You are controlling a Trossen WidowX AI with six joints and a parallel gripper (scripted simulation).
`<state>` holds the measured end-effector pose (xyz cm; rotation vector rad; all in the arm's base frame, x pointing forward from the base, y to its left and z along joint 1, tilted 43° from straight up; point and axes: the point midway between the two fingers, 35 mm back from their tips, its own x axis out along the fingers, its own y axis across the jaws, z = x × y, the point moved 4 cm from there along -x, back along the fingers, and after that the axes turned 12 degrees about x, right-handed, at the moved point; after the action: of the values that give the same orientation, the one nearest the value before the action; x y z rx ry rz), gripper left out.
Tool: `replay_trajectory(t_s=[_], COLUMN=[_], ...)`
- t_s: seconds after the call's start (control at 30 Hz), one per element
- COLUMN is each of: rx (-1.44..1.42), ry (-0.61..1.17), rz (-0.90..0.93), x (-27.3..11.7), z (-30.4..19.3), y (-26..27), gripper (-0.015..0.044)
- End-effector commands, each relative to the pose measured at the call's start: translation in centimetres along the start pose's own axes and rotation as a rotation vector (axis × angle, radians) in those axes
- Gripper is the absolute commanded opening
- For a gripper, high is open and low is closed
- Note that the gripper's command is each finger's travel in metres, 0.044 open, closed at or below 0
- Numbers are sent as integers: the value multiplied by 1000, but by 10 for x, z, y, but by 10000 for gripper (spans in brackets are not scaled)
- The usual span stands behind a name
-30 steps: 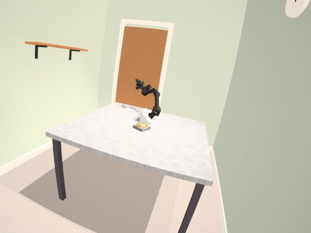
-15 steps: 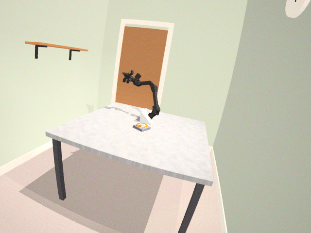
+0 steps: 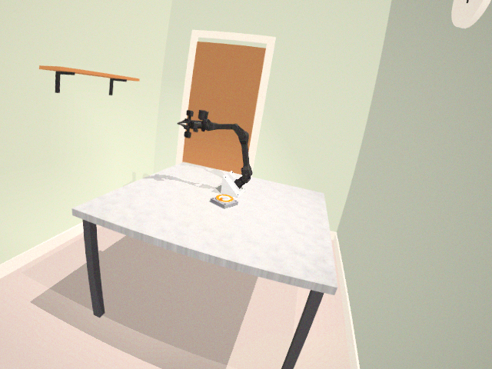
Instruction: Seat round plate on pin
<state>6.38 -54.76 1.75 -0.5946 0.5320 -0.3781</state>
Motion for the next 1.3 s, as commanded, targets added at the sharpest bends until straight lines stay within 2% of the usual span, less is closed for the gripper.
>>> replay_trajectory(t_s=[0.0,0.17,0.23,0.33,0.5,0.7,0.77,0.97,1.27], rx=[161,370,405,525,629,738,745,737,733], ry=[3,44,59,135,253,543,587,972,999], rz=[139,380,426,597,776,1053,1083,1263,1270], x=[32,71,76,86,84,52,45,-21,-26], z=[39,108,121,169,219,297,306,365,368], y=[29,84,95,139,188,269,278,340,344], gripper=[0,0,0,0,0,0,0,0,0])
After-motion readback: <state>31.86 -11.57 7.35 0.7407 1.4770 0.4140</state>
